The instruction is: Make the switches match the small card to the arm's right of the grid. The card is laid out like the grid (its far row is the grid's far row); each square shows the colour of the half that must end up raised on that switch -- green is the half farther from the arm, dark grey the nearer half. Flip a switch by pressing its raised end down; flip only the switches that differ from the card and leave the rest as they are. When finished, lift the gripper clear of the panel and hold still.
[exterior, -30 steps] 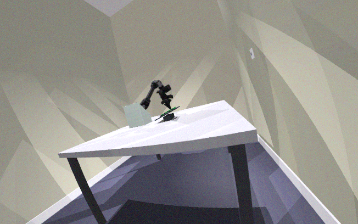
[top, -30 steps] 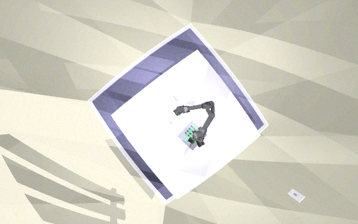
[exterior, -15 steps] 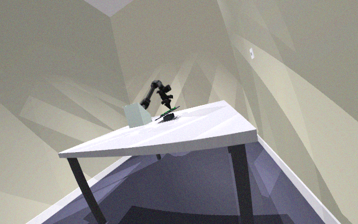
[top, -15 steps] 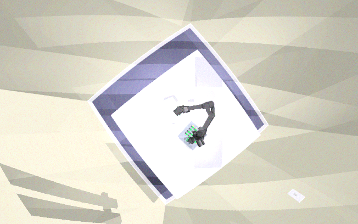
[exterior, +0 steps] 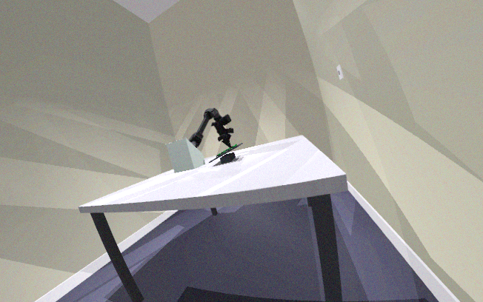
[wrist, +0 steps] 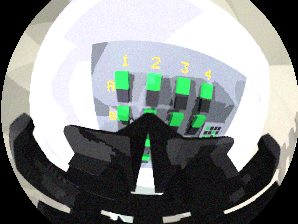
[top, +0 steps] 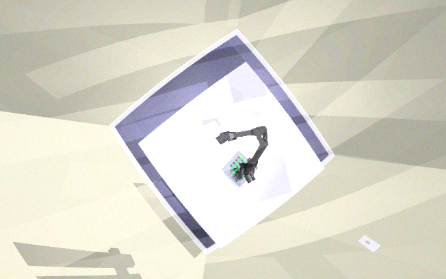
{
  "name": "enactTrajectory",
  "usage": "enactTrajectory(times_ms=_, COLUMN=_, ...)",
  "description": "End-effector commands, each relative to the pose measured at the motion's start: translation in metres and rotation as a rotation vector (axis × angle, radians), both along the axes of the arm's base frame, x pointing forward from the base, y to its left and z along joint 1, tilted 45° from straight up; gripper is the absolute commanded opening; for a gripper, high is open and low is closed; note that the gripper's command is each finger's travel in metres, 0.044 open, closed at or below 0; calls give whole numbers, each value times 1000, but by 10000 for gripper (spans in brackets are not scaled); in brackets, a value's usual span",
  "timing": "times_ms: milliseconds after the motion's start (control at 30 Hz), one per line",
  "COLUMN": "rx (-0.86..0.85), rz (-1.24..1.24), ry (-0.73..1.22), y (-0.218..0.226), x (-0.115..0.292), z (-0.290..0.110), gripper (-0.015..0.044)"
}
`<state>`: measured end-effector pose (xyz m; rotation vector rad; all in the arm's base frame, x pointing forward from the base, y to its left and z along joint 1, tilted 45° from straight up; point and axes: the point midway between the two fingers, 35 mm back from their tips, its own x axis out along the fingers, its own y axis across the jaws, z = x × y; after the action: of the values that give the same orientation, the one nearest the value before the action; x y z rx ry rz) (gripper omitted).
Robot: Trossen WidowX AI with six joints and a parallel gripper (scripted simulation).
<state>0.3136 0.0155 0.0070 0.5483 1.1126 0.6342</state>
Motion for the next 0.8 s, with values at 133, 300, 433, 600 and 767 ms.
enactTrajectory(times_ms=133, rx=-2, rz=-3, ry=6, y=1, x=0, z=-2, gripper=0)
enactTrajectory(times_ms=300, rx=-2, rz=-3, ry=6, y=1, x=0, z=-2, gripper=0)
enactTrajectory(times_ms=433, rx=-3, rz=-13, ry=-4, y=-29, x=-12, z=23, gripper=0)
enactTrajectory(times_ms=600, rx=0, rz=-21, ry=-10, y=-45, x=-22, z=38, gripper=0)
enactTrajectory(times_ms=767, rx=-2, rz=-21, ry=-10, y=-56, x=-18, z=29, gripper=0)
